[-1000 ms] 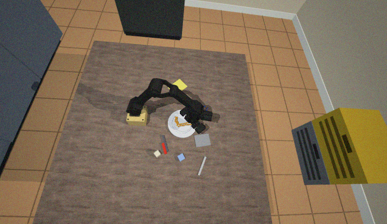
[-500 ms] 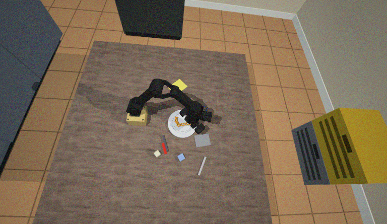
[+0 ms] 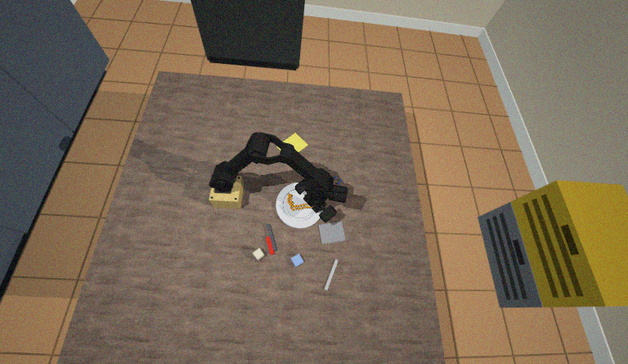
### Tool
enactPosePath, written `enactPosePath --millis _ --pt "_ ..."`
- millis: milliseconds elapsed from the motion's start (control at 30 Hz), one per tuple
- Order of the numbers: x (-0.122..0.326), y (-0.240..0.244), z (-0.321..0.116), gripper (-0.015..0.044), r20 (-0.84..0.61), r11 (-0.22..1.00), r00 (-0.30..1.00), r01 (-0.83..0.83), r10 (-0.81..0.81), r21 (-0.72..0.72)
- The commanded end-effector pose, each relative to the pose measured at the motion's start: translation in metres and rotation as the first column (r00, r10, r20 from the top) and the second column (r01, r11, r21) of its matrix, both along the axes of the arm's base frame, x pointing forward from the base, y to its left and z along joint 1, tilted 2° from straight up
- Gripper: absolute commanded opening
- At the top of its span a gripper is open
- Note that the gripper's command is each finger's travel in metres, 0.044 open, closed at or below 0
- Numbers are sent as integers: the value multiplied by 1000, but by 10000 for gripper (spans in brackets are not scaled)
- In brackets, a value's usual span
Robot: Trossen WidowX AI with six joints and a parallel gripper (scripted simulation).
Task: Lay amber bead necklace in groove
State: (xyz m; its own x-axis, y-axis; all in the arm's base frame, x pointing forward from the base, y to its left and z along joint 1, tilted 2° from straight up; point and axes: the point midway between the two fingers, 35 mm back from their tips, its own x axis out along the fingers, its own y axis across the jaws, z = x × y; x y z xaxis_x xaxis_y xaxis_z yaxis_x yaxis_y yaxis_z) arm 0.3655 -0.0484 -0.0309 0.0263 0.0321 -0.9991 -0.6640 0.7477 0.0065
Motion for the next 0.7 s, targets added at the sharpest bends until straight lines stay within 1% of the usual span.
enactPosePath --millis 0,500,667 --pt "0 0 0 0 0 1000 1000 0 0 0" --pt "-2 1 6 0 -8 1000 1000 -2 2 5" --pt "6 -7 6 0 -8 1000 1000 -2 2 4"
